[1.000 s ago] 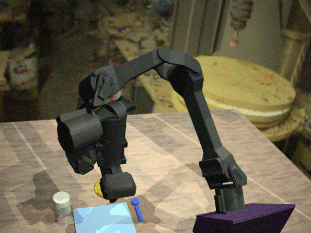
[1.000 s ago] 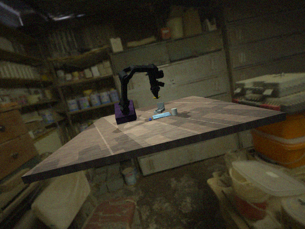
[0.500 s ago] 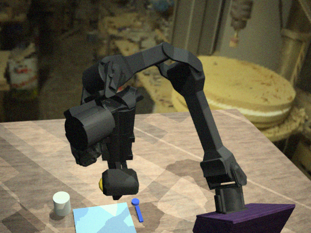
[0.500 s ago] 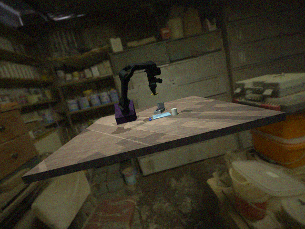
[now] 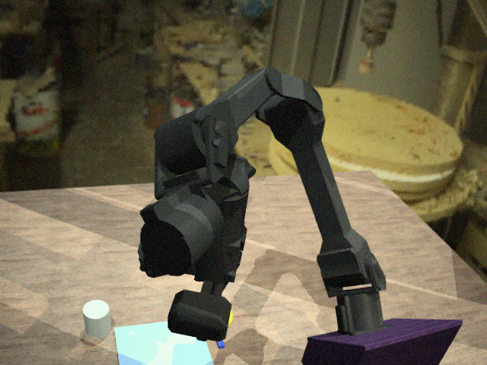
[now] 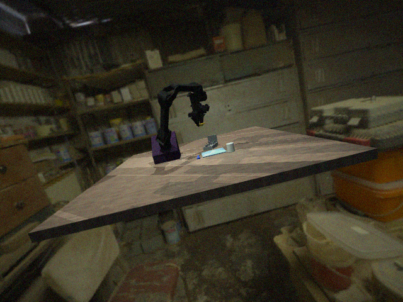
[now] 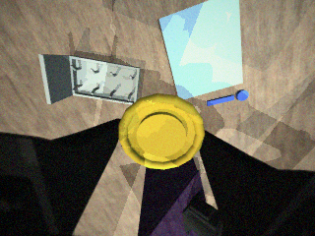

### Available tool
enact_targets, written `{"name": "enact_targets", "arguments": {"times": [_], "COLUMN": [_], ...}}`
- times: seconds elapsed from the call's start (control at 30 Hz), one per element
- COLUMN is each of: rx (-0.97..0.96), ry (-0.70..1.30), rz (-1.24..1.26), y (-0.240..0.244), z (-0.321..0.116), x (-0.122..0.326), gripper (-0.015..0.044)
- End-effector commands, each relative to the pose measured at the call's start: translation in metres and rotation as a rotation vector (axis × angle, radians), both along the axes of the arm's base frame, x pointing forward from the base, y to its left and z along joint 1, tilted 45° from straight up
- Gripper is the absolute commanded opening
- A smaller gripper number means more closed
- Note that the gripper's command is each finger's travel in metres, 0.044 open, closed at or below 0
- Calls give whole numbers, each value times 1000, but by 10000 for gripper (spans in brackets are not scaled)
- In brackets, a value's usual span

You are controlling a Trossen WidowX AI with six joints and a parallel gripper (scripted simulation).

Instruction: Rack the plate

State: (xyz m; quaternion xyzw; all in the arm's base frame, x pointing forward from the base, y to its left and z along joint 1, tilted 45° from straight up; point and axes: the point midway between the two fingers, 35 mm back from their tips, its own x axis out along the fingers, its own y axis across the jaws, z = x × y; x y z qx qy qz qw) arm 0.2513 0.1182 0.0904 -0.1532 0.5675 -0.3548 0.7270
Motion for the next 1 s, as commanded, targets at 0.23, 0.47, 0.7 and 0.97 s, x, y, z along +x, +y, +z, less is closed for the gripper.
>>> {"name": "enact_targets", "arguments": {"times": [0.23,0.47,0.7,0.97], "rx": [87,190,299,425], "ry": [108,242,357,452], "rz": [-6,41,116,232], "y": [-8,-17,-25,-34], "z": [-19,-38,-54,-70], "x": [-5,-7,-8,-8], "gripper": [0,0,0,0]}}
